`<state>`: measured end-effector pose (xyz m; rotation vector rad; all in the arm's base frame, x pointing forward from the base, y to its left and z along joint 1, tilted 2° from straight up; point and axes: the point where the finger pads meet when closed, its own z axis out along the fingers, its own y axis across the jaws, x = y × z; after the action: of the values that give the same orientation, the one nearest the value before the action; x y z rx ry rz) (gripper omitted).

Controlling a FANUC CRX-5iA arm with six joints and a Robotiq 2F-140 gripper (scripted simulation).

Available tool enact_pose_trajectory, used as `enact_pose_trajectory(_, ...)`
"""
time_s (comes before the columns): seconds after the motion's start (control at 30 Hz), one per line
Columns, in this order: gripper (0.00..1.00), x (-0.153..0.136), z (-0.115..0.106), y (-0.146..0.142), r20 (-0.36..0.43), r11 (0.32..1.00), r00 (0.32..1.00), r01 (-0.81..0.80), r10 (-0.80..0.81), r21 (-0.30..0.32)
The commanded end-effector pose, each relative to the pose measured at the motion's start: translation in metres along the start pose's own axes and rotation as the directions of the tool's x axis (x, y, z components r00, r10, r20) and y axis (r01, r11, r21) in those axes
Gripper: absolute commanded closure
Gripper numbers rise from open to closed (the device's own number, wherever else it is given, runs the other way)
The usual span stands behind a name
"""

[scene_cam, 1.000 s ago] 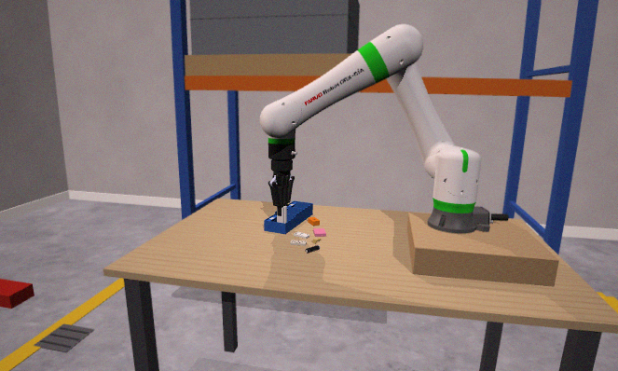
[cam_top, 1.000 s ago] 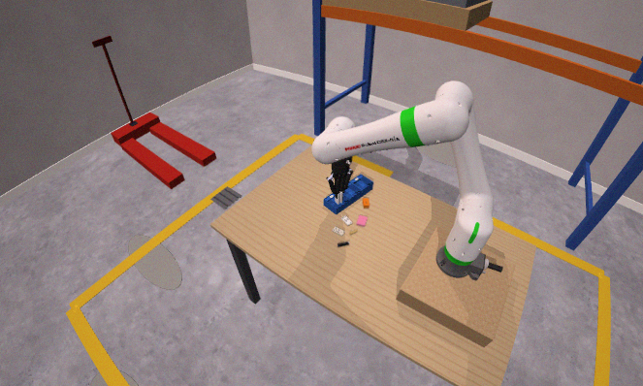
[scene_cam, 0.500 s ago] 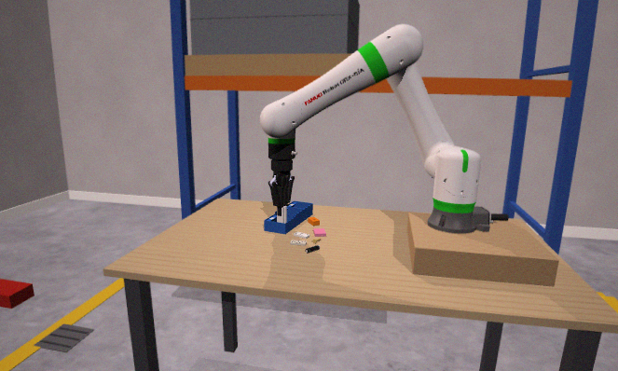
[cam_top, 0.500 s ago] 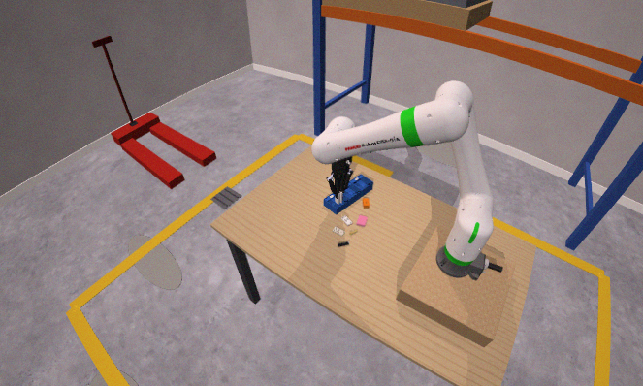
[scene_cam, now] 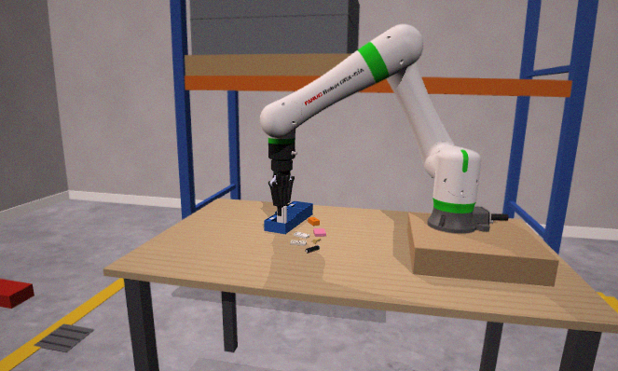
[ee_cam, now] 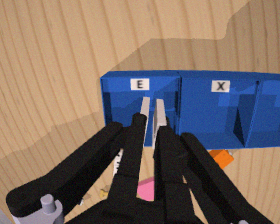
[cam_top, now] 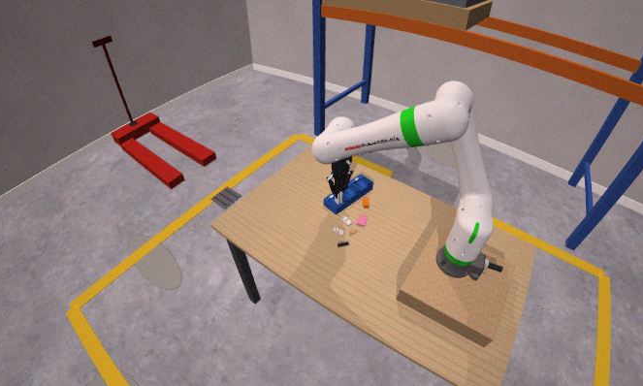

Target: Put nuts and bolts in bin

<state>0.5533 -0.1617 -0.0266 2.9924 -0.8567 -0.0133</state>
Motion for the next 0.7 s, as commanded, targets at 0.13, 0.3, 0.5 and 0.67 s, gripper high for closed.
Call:
enact_pose_trajectory(0.13, 0.95, 0.0, -0.004, 0.0, 0.0, 1.0, 1.0, 0.0, 0.0, 0.0)
enact_pose_trajectory(0.3, 0.95, 0.0, -0.011, 0.0, 0.0, 1.0, 1.0, 0.0, 0.0, 0.0)
enact_pose_trajectory(0.5, 0.95, 0.0, -0.019, 0.0, 0.0, 1.0, 1.0, 0.0, 0.0, 0.0)
enact_pose_trajectory(0.67, 0.95, 0.0, -0.023, 0.0, 0.0, 1.0, 1.0, 0.0, 0.0, 0.0)
